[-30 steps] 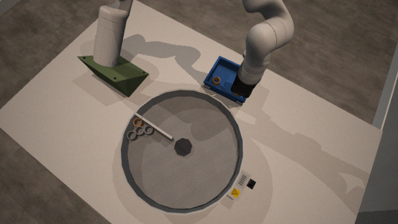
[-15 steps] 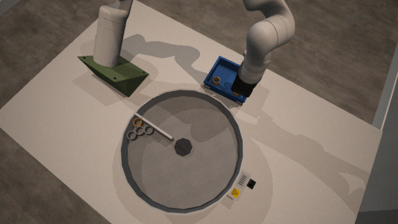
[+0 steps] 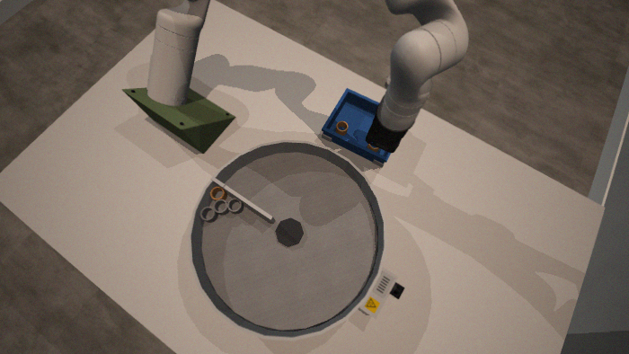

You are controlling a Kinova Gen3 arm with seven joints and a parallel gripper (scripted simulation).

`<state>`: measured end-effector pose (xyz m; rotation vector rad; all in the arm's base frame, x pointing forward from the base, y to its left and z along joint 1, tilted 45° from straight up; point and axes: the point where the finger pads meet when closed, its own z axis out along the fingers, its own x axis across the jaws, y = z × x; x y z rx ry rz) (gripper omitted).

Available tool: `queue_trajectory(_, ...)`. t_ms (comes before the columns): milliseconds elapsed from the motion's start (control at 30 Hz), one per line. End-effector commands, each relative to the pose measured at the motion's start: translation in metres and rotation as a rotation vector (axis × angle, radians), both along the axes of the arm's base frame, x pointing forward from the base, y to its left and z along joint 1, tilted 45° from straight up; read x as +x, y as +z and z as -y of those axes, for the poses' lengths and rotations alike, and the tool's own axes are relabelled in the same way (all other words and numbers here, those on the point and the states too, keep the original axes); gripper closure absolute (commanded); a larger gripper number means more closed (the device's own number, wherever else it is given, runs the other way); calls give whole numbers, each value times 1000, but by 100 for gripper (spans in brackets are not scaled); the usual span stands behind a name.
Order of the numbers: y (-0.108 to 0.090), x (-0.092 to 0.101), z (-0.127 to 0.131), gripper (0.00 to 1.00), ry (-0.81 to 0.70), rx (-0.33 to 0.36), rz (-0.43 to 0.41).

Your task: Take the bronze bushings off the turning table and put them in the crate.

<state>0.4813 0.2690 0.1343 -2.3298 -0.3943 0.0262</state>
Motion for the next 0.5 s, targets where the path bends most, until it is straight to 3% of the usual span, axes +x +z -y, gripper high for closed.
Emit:
queue_trajectory(0,1,1,1,58,-2,0,2)
queue_trajectory(200,29,6,29,58,-2,0,2)
queue_trajectory(467,29,6,29,58,-2,0,2)
